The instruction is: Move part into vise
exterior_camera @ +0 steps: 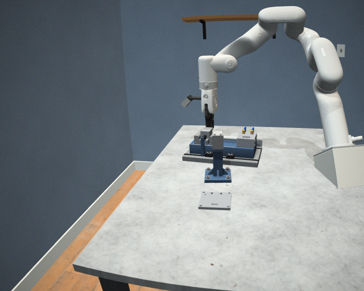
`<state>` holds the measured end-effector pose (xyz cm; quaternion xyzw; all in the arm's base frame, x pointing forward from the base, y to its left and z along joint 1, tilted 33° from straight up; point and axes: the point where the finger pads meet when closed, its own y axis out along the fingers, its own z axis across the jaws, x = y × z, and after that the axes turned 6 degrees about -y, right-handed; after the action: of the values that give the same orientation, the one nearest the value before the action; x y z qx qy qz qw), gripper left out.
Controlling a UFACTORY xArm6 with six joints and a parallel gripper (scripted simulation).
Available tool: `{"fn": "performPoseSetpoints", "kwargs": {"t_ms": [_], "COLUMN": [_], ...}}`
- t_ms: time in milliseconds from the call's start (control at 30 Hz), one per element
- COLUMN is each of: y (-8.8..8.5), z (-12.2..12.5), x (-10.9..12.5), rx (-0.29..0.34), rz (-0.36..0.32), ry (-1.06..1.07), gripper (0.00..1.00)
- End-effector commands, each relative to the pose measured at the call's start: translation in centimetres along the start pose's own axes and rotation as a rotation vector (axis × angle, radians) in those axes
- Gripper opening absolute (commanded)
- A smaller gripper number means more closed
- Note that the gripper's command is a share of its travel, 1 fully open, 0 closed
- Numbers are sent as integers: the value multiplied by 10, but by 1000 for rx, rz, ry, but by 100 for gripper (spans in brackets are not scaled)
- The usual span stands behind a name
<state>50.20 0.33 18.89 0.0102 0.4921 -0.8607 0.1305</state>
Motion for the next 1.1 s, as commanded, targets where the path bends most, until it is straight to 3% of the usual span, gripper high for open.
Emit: {"fn": "performPoseSetpoints", "kwargs": {"t_ms": [0, 833, 1067], "y": [-3, -5, -16], "z": [10, 22, 22], "x": [-1, 0, 0], "rx": [2, 2, 2], "rz": [5, 5, 5], "ry": [5, 5, 5], "gripper": [0, 0, 0]}}
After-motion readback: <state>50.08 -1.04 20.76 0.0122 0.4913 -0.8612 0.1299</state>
